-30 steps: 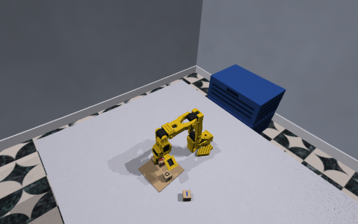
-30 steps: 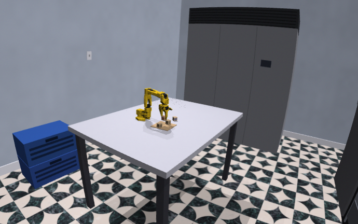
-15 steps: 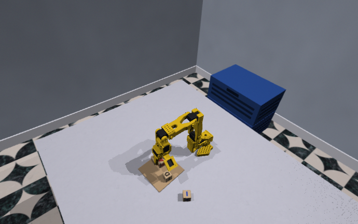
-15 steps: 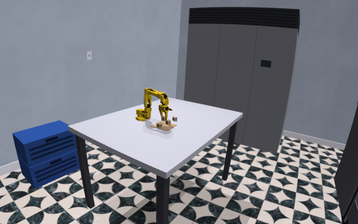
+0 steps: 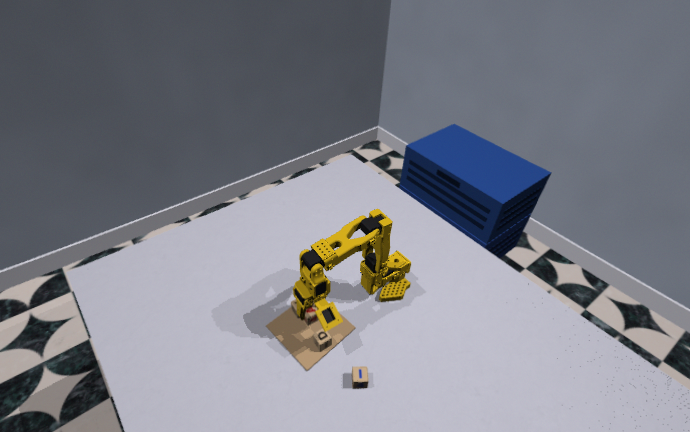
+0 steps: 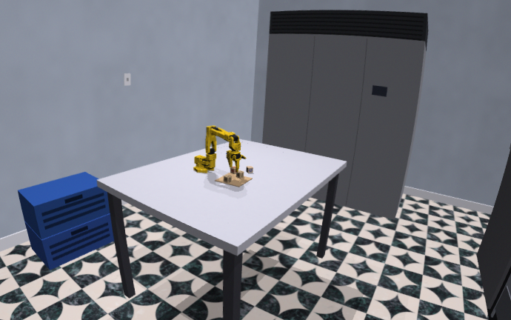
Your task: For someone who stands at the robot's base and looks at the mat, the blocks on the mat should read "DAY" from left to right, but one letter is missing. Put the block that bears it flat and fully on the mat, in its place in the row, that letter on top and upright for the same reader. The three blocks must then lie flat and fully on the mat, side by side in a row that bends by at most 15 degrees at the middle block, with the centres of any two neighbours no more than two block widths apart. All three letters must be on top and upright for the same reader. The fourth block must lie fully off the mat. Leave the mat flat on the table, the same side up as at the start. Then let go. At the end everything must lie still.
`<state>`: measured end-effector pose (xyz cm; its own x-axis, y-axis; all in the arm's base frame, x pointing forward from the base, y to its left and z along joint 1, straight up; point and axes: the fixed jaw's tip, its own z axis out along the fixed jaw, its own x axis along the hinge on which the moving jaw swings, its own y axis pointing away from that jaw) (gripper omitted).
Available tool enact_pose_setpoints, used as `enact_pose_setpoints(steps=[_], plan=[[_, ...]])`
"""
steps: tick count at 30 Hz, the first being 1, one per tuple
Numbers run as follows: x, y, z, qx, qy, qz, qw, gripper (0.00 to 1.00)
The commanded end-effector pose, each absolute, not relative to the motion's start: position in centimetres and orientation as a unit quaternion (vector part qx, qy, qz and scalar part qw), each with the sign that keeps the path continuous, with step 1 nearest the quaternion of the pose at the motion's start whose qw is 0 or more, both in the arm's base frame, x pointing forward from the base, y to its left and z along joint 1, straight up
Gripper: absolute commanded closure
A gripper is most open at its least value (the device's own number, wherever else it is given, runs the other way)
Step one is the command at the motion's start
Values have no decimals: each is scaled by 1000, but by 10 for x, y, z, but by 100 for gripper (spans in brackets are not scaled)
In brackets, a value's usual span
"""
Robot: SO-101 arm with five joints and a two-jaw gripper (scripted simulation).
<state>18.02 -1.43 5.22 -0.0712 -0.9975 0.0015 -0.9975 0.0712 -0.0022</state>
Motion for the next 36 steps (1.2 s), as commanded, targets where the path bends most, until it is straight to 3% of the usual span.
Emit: enact_pose_setpoints(steps=[1,36], plan=[[185,-15,57,-681,732,-19,17,100],[186,-15,44,-681,732,-19,17,100]])
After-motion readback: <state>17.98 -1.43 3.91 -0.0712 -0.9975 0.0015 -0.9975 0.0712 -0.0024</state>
